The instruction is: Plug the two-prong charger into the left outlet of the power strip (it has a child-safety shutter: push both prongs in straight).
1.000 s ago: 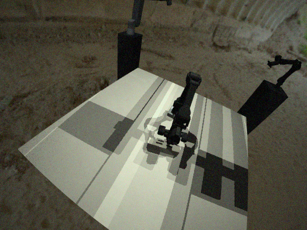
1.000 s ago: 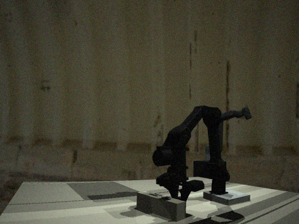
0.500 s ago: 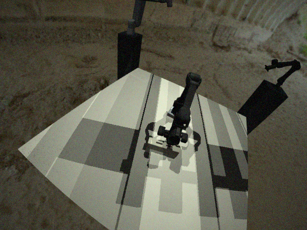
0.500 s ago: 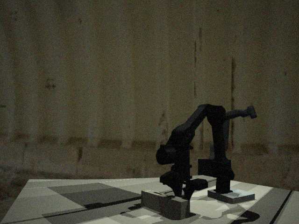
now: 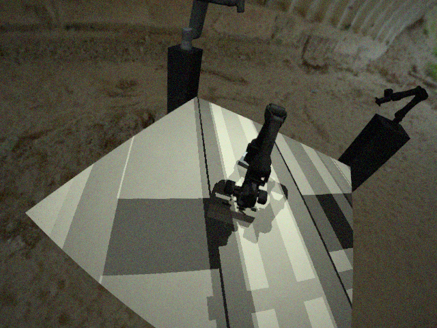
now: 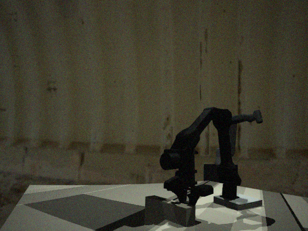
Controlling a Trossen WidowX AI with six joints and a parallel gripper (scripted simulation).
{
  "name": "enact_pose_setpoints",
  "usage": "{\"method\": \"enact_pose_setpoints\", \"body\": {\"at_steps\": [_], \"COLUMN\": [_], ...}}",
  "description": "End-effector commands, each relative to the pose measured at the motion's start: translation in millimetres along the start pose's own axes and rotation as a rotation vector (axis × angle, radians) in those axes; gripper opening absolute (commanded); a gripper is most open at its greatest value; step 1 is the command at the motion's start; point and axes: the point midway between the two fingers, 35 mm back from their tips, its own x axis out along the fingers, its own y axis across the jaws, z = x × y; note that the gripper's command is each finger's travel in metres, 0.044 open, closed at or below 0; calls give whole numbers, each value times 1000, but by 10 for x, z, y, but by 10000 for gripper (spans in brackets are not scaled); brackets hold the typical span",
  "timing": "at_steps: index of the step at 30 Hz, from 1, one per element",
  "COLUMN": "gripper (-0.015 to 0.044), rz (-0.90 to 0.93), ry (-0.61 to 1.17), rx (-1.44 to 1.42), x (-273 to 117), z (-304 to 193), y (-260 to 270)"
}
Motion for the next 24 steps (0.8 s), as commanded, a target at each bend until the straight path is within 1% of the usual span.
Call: {"method": "enact_pose_setpoints", "body": {"at_steps": [1, 24], "gripper": [0, 0], "rz": [5, 5], "ry": [2, 1], "rx": [5, 5], "x": [0, -5], "z": [13, 93], "y": [7, 7]}}
